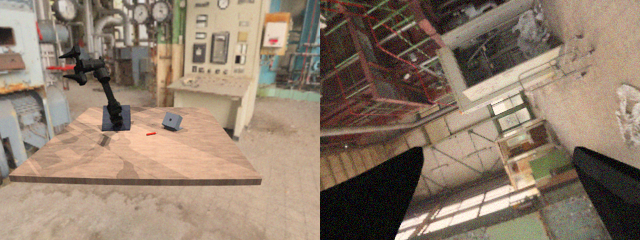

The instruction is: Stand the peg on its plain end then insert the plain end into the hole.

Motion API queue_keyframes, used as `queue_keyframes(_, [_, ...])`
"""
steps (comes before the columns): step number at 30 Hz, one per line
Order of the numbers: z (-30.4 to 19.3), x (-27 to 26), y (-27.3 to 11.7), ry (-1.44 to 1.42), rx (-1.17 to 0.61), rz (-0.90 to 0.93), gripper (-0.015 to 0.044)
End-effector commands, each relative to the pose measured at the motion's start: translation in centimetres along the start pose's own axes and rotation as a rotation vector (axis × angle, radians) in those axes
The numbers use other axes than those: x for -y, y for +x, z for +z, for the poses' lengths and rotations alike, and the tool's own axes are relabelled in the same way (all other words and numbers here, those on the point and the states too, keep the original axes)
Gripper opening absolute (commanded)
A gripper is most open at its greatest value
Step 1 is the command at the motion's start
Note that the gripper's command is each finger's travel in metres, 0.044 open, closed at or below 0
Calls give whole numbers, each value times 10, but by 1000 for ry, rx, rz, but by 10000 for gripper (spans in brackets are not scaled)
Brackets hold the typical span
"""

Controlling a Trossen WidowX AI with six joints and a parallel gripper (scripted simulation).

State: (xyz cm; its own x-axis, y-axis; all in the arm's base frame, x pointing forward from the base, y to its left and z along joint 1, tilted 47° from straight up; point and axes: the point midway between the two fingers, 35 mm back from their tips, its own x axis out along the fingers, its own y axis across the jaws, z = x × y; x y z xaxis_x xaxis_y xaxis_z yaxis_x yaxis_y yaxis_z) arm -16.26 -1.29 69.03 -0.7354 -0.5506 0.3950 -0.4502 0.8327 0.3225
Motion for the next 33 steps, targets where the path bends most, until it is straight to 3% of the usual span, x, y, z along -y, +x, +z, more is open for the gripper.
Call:
queue_keyframes(1, [5, -25, -6, 87, -16, 80, 440])
queue_keyframes(17, [21, -115, -50, 418, -139, 403, 440])
queue_keyframes(33, [40, -190, -129, 699, -361, 738, 440])
